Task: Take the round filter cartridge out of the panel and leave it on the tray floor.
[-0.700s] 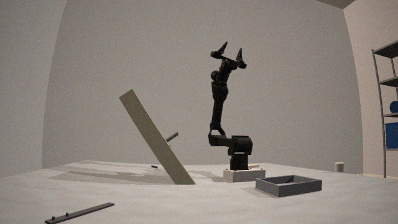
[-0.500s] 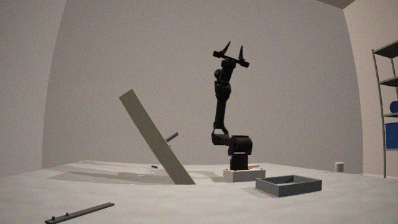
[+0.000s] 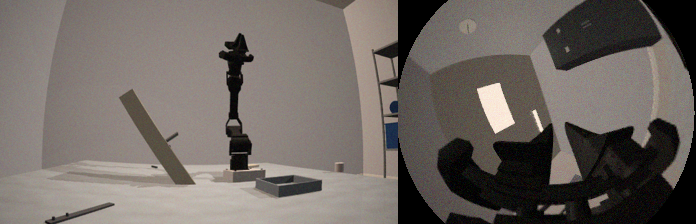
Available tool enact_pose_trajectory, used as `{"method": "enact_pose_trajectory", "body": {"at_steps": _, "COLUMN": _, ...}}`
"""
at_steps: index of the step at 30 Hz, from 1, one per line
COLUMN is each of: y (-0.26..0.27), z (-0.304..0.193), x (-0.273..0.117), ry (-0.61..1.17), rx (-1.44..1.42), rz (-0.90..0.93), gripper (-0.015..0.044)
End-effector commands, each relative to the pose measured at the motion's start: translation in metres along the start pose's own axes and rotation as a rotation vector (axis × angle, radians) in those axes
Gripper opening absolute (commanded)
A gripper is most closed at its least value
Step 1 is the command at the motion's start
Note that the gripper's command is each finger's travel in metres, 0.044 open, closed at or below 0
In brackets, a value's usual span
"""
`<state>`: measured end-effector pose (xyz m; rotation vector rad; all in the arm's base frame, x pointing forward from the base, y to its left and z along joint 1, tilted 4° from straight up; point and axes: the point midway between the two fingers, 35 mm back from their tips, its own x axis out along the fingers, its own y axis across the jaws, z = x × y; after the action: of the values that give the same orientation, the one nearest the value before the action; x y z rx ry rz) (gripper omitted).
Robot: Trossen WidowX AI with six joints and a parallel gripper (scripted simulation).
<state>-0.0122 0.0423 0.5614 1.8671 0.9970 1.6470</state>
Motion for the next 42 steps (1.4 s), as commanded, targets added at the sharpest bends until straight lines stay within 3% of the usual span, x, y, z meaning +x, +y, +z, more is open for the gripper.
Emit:
{"method": "enact_pose_trajectory", "body": {"at_steps": 1, "y": -0.051, "z": 0.052, "x": 0.028, "ry": -0.217, "rx": -0.664, "rz": -0.209, "gripper": 0.0091}}
{"method": "enact_pose_trajectory", "body": {"at_steps": 13, "y": -0.096, "z": 0.132, "x": 0.031, "ry": -0.330, "rx": -1.447, "rz": -0.646, "gripper": 0.0091}}
{"method": "enact_pose_trajectory", "body": {"at_steps": 24, "y": -0.122, "z": 0.210, "x": 0.003, "ry": -0.199, "rx": -2.021, "rz": -1.210, "gripper": 0.0091}}
{"method": "enact_pose_trajectory", "body": {"at_steps": 33, "y": -0.133, "z": 0.266, "x": -0.041, "ry": 0.157, "rx": -2.308, "rz": -1.731, "gripper": 0.0091}}
{"method": "enact_pose_trajectory", "body": {"at_steps": 42, "y": -0.137, "z": 0.310, "x": -0.099, "ry": 0.792, "rx": -2.349, "rz": -2.194, "gripper": 0.0091}}
